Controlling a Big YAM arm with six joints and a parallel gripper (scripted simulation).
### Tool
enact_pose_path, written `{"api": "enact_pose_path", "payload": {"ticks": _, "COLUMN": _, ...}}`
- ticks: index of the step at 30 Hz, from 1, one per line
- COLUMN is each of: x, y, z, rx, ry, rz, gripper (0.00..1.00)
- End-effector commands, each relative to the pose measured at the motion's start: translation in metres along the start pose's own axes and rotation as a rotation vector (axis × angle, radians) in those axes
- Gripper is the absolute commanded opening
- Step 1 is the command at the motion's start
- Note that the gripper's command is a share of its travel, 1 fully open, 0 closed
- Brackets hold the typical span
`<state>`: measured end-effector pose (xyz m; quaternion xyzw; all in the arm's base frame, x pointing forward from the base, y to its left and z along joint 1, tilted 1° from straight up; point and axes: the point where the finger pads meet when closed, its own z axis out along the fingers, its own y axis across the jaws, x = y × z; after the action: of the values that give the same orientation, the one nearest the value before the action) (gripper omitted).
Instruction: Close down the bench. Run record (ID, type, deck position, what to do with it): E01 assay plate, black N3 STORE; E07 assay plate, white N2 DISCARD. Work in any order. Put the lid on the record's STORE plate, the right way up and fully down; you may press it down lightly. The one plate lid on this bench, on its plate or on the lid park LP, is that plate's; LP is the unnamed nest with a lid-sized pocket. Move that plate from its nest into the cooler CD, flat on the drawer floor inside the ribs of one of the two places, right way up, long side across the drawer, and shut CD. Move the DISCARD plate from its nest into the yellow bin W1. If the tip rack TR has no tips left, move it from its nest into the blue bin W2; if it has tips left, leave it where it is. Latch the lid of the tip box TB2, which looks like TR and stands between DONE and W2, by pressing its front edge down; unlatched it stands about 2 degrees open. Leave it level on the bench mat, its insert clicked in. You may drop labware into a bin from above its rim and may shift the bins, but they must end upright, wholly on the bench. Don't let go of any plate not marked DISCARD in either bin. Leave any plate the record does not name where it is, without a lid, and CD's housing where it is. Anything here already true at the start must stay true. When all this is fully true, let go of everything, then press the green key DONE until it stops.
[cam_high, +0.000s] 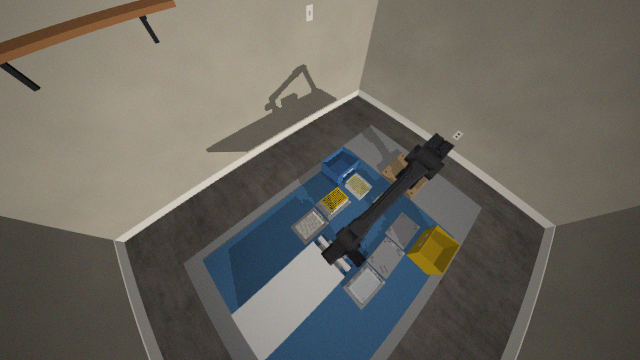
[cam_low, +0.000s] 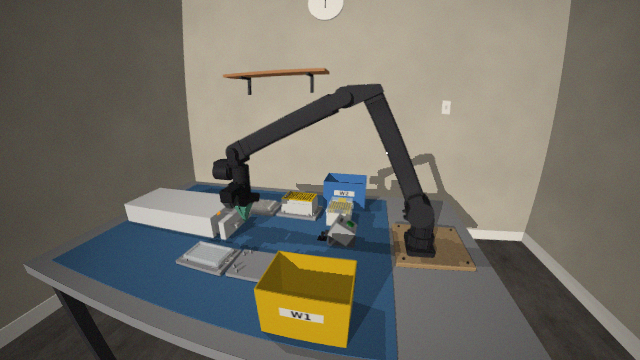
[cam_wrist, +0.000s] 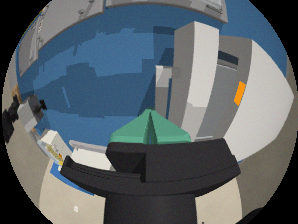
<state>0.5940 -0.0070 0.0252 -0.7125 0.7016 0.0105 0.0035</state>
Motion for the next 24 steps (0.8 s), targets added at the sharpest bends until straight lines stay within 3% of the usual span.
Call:
{"api": "enact_pose_path", "payload": {"ticks": 1, "x": -0.004, "y": -0.029, "z": -0.016, "rx": 0.066, "ry": 0.002, "rz": 0.006, "gripper": 0.0}}
{"api": "enact_pose_path", "payload": {"ticks": 4, "x": -0.004, "y": -0.028, "z": -0.015, "rx": 0.05, "ry": 0.001, "rz": 0.006, "gripper": 0.0}}
{"api": "enact_pose_path", "payload": {"ticks": 24, "x": -0.005, "y": -0.053, "z": -0.016, "rx": 0.059, "ry": 0.002, "rz": 0.006, "gripper": 0.0}}
